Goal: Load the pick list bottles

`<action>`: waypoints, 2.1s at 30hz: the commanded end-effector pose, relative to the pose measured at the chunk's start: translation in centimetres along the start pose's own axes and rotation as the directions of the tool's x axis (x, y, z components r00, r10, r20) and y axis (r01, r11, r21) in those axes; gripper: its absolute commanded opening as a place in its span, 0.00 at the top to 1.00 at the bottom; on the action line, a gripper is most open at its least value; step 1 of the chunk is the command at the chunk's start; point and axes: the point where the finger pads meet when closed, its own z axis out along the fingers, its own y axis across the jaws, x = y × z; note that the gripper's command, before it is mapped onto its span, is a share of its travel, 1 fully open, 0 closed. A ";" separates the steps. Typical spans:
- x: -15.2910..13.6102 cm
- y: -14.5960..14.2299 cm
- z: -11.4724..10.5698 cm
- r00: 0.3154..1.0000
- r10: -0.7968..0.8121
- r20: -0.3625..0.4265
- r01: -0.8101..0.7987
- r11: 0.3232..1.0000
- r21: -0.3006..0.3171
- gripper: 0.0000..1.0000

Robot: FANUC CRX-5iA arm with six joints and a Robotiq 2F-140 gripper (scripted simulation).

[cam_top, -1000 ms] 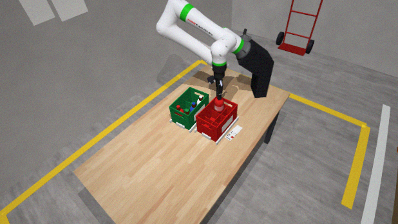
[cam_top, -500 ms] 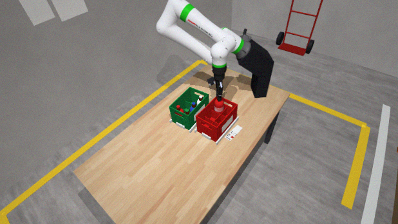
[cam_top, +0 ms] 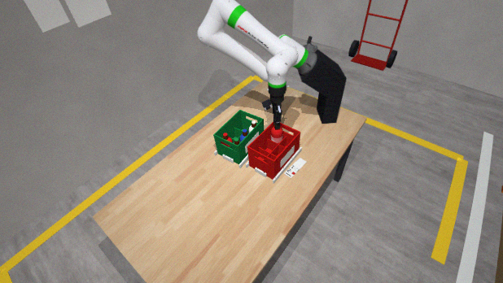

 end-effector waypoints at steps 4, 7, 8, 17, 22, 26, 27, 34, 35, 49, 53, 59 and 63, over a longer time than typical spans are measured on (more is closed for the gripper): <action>0.0 -0.1 0.5 1.000 0.000 0.000 0.000 1.000 0.001 0.90; 0.0 -0.1 0.6 1.000 0.000 0.000 0.000 1.000 0.001 0.90; 0.0 -0.1 0.7 1.000 0.000 0.000 0.000 1.000 0.001 0.90; 0.0 -0.1 1.6 1.000 0.000 0.000 0.000 1.000 0.001 0.90; 0.0 -0.1 1.9 1.000 0.000 0.000 0.000 1.000 0.001 0.90; 0.0 -0.1 2.1 1.000 0.000 0.000 0.000 1.000 0.001 0.90; 0.0 -0.1 2.1 1.000 0.000 0.000 0.000 1.000 0.001 0.90; 0.0 -0.1 2.5 1.000 0.000 0.000 0.000 1.000 0.001 0.90; 0.0 -0.1 2.5 1.000 0.000 0.000 0.000 1.000 0.001 0.90; 0.0 -0.1 3.1 1.000 0.000 0.000 0.000 1.000 0.001 0.90; 0.0 -0.1 3.3 1.000 0.000 0.000 0.000 1.000 0.001 0.90; 0.0 -0.1 3.5 1.000 0.000 0.000 0.000 1.000 0.001 0.90; 0.0 -0.1 3.7 1.000 0.000 0.000 0.000 1.000 0.001 0.90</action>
